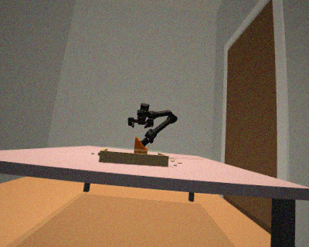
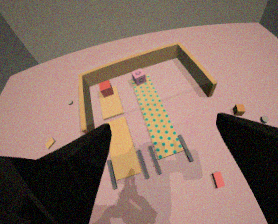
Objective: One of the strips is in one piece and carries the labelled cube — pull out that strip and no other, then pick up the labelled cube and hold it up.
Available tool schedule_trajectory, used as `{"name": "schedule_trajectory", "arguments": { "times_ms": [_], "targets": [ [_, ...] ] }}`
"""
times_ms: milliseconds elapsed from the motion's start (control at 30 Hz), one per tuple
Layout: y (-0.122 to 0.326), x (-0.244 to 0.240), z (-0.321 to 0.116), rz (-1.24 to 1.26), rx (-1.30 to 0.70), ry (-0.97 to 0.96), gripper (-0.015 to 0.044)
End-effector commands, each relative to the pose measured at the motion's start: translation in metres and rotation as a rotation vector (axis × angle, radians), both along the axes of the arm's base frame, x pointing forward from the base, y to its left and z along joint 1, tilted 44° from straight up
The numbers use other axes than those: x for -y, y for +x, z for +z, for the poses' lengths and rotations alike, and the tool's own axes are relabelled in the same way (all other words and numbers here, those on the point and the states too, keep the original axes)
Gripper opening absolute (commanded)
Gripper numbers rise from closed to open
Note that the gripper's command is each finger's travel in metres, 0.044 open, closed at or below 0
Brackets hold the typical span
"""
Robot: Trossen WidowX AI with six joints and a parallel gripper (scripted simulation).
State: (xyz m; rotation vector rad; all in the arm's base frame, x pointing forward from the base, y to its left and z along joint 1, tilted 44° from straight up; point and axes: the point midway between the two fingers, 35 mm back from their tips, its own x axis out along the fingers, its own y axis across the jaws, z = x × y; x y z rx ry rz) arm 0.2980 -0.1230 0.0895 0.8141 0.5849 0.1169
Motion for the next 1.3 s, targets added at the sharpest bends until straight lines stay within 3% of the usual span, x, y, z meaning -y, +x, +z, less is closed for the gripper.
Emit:
{"name": "schedule_trajectory", "arguments": {
  "times_ms": [0,100,600,900,1267],
  "targets": [
    [0.000,-0.004,0.001,0.016,0.010,-0.004,0.0400],
    [0.000,-0.004,0.001,0.016,0.010,-0.004,0.0400],
    [0.074,-0.027,-0.060,0.486,-0.308,-0.104,0.0006],
    [0.080,-0.064,-0.089,0.827,-0.508,-0.048,0.0000],
    [0.080,-0.069,-0.095,0.834,-0.512,-0.046,0.0000]
  ]
}}
